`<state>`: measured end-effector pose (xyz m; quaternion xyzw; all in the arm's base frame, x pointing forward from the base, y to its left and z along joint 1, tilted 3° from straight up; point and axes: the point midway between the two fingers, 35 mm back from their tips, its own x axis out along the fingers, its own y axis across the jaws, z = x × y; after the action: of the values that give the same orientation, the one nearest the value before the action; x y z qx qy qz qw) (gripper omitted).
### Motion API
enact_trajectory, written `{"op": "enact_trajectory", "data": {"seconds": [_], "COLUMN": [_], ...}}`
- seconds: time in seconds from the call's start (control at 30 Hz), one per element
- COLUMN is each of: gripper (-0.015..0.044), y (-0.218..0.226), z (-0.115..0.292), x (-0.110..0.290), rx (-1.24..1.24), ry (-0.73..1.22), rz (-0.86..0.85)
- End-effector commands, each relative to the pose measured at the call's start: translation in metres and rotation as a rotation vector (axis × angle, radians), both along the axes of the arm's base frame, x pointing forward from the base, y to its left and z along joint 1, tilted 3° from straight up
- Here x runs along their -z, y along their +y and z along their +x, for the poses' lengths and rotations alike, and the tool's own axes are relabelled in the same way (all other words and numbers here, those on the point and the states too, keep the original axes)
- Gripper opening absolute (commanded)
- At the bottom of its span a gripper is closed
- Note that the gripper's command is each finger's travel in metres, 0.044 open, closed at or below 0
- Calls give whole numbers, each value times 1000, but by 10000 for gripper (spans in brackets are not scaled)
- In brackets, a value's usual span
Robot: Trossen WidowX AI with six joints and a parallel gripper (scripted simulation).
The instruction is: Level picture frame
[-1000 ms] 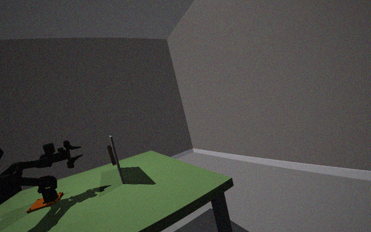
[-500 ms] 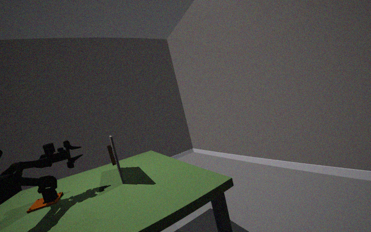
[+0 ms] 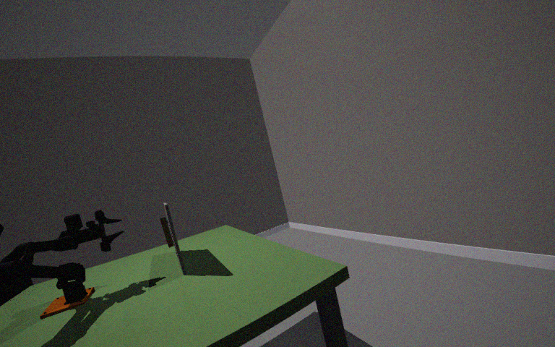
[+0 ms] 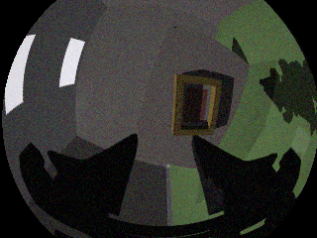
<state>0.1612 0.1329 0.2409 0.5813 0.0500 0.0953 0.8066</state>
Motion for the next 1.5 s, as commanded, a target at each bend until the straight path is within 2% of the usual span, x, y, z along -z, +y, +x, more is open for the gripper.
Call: {"op": "enact_trajectory", "data": {"seconds": [0.0, 1.0, 1.3, 1.47], "gripper": [260, 260, 260, 260], "y": [-1, 1, 23, 23], "z": [0, 1, 58, 63], "x": [0, 1, 34, 38], "rx": [5, 0, 5, 5], "ry": [0, 0, -7, -7], "rz": [-6, -2, -4, -4]}}
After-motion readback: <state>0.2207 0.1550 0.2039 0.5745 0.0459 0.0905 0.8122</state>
